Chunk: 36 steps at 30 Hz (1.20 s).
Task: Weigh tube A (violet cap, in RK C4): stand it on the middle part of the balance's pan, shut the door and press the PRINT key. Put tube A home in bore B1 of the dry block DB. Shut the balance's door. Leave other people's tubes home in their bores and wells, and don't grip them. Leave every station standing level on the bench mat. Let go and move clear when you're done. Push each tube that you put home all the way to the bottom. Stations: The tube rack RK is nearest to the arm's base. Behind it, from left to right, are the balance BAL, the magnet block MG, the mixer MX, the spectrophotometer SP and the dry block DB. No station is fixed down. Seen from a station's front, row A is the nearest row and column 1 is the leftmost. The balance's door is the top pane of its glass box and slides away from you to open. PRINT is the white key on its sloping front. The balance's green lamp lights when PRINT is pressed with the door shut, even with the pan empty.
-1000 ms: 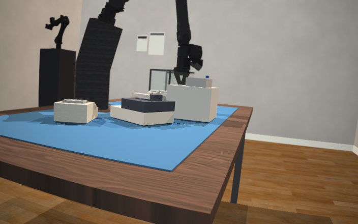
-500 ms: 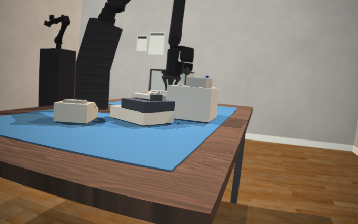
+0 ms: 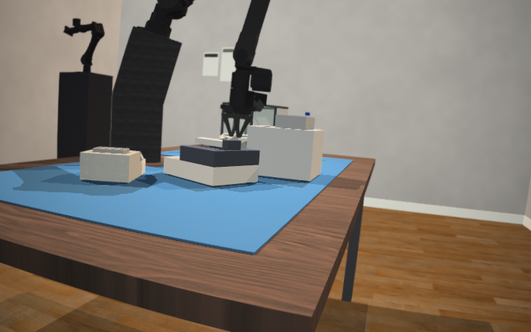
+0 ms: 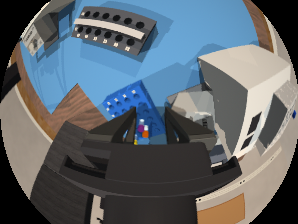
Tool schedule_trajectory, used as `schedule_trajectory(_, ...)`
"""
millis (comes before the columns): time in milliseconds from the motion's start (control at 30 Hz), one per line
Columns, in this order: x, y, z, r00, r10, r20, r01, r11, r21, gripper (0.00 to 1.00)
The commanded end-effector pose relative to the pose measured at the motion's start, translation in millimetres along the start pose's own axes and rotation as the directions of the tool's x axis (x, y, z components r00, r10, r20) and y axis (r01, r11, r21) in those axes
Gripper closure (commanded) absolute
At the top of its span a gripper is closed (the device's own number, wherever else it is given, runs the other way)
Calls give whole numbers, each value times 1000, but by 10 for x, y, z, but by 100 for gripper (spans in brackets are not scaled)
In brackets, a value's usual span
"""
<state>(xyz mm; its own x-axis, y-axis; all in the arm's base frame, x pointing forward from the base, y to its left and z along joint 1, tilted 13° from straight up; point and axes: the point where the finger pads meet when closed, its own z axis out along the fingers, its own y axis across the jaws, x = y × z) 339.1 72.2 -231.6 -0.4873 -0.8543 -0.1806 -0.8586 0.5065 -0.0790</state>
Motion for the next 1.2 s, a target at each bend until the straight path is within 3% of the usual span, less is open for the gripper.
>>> schedule_trajectory(0, -2, -83, -88, 995, -96, 29, 95, 995, 29, 64)
schedule_trajectory(33, 182, 44, 4, 992, -125, 10, 125, 992, -2, 64)
schedule_trajectory(367, 805, 244, -33, 937, -348, 21, 348, 938, -4, 64)
schedule_trajectory(500, 909, 290, -51, 918, -396, 24, 396, 918, -2, 64)
schedule_trajectory(633, 783, 16, -90, 907, -420, 27, 418, 907, 62, 64)
schedule_trajectory(800, 805, 243, -59, 900, -435, 27, 435, 900, 9, 64)
schedule_trajectory(1167, 793, 252, -95, 901, -434, 25, 434, 901, 16, 64)
